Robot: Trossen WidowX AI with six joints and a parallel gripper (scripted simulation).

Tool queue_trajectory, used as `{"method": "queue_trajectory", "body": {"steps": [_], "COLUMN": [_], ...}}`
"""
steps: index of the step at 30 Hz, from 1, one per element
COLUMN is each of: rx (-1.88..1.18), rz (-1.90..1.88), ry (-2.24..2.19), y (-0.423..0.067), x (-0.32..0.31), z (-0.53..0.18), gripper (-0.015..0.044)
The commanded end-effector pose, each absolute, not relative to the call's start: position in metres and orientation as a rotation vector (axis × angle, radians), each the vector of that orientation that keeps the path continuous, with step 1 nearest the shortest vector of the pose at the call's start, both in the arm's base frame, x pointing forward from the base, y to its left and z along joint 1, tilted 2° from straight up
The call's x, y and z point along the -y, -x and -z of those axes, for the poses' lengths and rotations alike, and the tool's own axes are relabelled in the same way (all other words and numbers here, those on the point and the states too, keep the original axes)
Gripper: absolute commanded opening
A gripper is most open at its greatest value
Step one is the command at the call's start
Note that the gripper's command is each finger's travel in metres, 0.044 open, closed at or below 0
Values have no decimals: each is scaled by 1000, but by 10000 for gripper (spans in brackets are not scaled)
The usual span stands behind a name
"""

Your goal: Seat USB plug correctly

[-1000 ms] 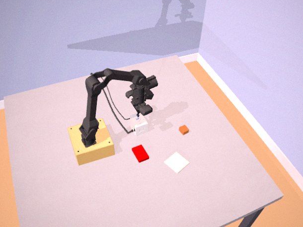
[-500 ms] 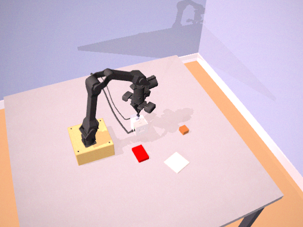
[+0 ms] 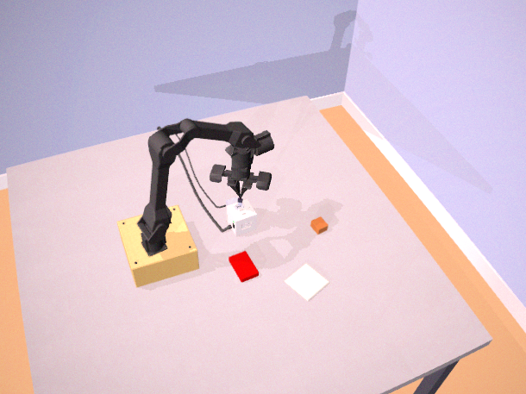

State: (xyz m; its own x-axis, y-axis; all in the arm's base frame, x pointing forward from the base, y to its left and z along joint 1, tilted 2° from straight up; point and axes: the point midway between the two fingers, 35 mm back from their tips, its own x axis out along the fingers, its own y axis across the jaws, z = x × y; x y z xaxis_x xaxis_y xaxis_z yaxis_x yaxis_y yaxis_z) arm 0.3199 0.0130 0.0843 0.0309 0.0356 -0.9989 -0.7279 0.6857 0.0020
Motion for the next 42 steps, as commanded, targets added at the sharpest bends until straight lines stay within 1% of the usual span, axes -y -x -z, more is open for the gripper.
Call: {"method": "queue_trajectory", "body": {"steps": [1, 23, 42], "rx": [-1413, -1209, -1199], "rz": [-711, -1131, -1140], "ry": [679, 1119, 1126], "y": [-320, -320, -320], "x": [-13, -13, -13], "z": [-84, -84, -84], "gripper": [0, 0, 0]}}
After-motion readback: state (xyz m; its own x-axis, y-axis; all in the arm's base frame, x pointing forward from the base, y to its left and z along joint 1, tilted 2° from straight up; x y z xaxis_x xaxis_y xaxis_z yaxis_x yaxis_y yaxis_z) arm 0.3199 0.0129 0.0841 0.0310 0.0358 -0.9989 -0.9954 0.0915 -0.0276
